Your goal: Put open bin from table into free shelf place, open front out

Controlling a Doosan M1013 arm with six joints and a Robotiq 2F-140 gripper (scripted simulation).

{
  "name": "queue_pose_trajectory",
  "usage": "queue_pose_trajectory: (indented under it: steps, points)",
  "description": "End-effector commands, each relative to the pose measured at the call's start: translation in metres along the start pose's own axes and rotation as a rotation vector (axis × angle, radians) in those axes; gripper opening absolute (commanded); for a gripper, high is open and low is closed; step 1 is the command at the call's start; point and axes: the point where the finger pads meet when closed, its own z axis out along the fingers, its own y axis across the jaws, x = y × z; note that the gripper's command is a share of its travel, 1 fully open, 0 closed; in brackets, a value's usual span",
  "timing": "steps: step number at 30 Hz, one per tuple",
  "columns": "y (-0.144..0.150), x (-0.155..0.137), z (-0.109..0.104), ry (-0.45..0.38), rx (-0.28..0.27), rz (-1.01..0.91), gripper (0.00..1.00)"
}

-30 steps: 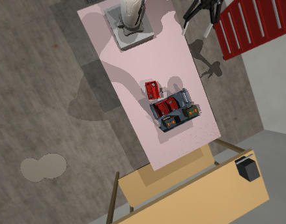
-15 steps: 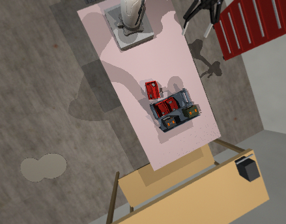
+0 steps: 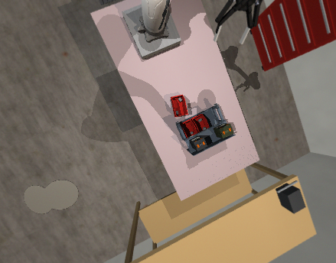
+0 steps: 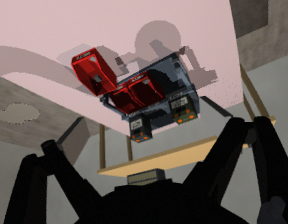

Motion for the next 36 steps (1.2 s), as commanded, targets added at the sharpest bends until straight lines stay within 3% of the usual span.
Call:
queue_pose_trajectory:
  steps: [1, 13, 26, 36]
  points:
    - [0.000, 0.000, 0.000, 0.000, 0.000, 0.000, 1.00]
    - [-0.001, -0.001, 0.004, 0.009, 0.008, -0.007, 1.00]
    - [-0.005, -0.004, 0.026, 0.053, 0.043, -0.041, 1.00]
    - [-0.016, -0.012, 0.066, 0.139, 0.093, -0.095, 1.00]
